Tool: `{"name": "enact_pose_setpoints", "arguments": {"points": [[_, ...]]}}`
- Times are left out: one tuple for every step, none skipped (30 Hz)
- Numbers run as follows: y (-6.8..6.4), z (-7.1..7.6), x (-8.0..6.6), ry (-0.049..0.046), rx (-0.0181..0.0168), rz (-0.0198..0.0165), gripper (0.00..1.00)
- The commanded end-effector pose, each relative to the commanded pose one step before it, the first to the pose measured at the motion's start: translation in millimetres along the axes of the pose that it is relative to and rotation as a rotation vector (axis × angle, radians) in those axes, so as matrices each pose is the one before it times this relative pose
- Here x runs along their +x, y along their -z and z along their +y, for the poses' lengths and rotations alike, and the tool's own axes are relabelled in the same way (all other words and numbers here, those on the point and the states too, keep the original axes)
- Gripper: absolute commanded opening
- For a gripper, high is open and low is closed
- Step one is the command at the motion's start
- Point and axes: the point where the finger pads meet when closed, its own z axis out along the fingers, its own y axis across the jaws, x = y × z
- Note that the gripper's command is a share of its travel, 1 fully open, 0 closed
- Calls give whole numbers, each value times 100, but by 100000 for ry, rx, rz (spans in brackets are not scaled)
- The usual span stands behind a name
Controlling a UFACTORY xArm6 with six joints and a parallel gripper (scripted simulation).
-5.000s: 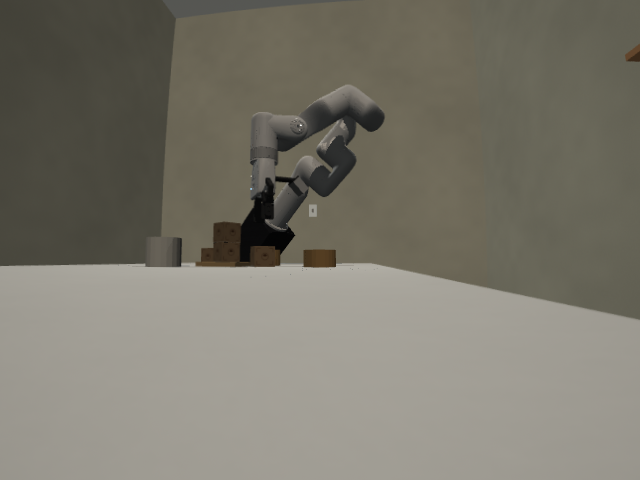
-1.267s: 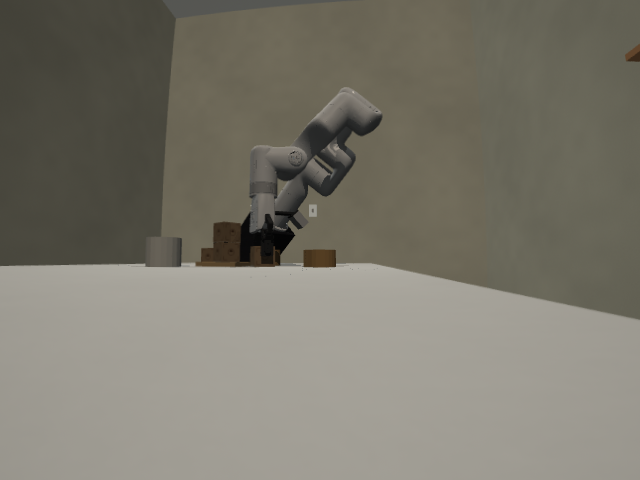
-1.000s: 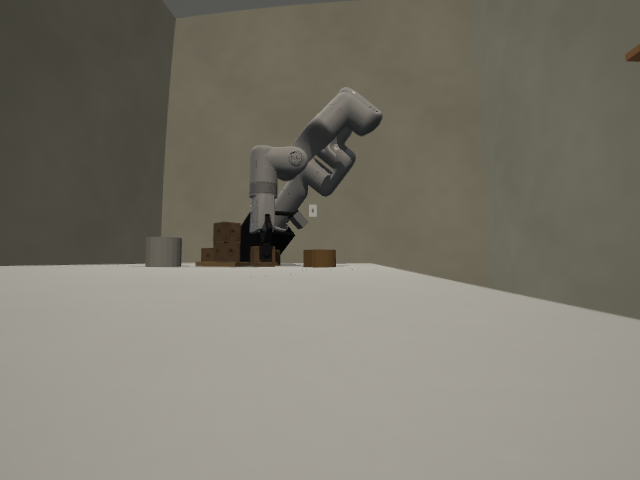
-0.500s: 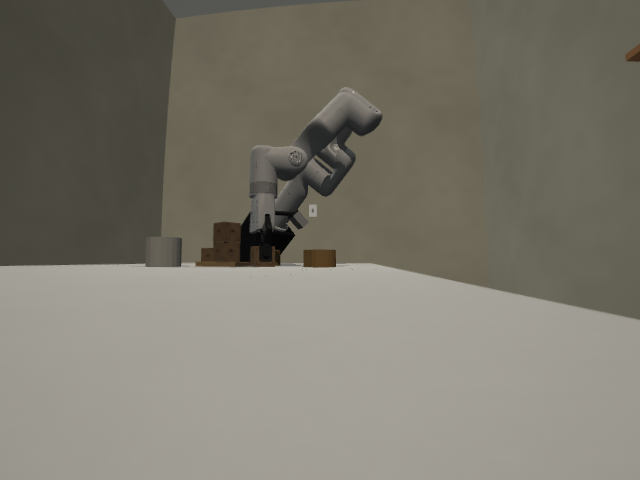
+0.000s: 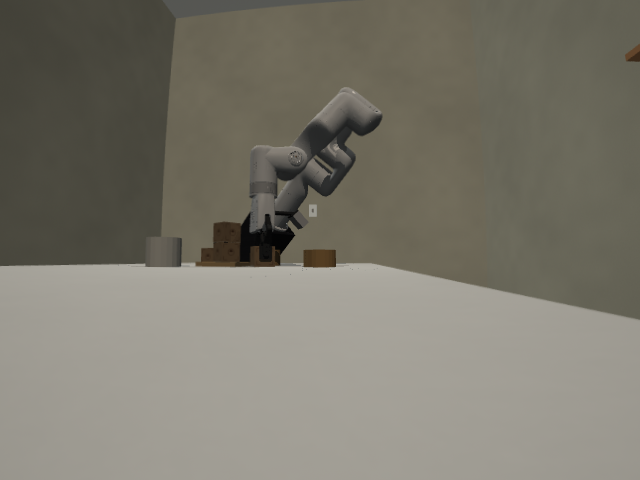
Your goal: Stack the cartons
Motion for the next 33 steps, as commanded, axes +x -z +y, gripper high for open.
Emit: {"name": "enact_pose_setpoints", "arguments": {"points": [[85, 76, -46, 56, -156, -148, 0], [124, 10, -3, 5, -21, 13, 0], [300, 22, -6, 11, -46, 28, 0], [515, 28, -7, 15, -58, 36, 0], [0, 0, 0, 0, 0, 0, 0], [0, 0, 0, 0, 0, 0, 0], [740, 18, -5, 12, -39, 24, 0], [950, -17, 2, -4, 29, -18, 0], [1132, -65, 12, -32, 125, -80, 0], [1403, 80, -17, 51, -169, 102, 0], [1491, -21, 9, -12, 54, -32, 0], [1537, -1, 1, -1, 7, -7, 0], [1529, 30, -6, 26, -60, 35, 0], [1422, -72, 24, -62, 168, -99, 0], [1152, 59, -23, 52, -129, 73, 0], [960, 14, -4, 14, -27, 15, 0], [742, -17, 8, -15, 39, -22, 0], [514, -26, 11, -25, 58, -33, 0], [298, -20, 8, -20, 45, -25, 0], [123, -9, 4, -10, 21, -12, 0], [19, -2, 1, -2, 3, -2, 0], [0, 0, 0, 0, 0, 0, 0], [0, 0, 0, 0, 0, 0, 0], [36, -69, -111, 5, 30, -21, 0], [207, -396, -622, 23, 157, -106, 0], [438, -853, -1253, 33, 260, -162, 0], [639, -1277, -1687, 16, 212, -108, 0], [740, -1519, -1768, -12, 14, 24, 0], [388, -862, -775, -28, -200, 131, 0], [360, -767, -679, -24, -272, 147, 0], [435, -897, -892, -12, -172, 85, 0], [337, -674, -726, -2, -33, 16, 0], [-58, 5, -3, 7, -11, 4, 0]]}}
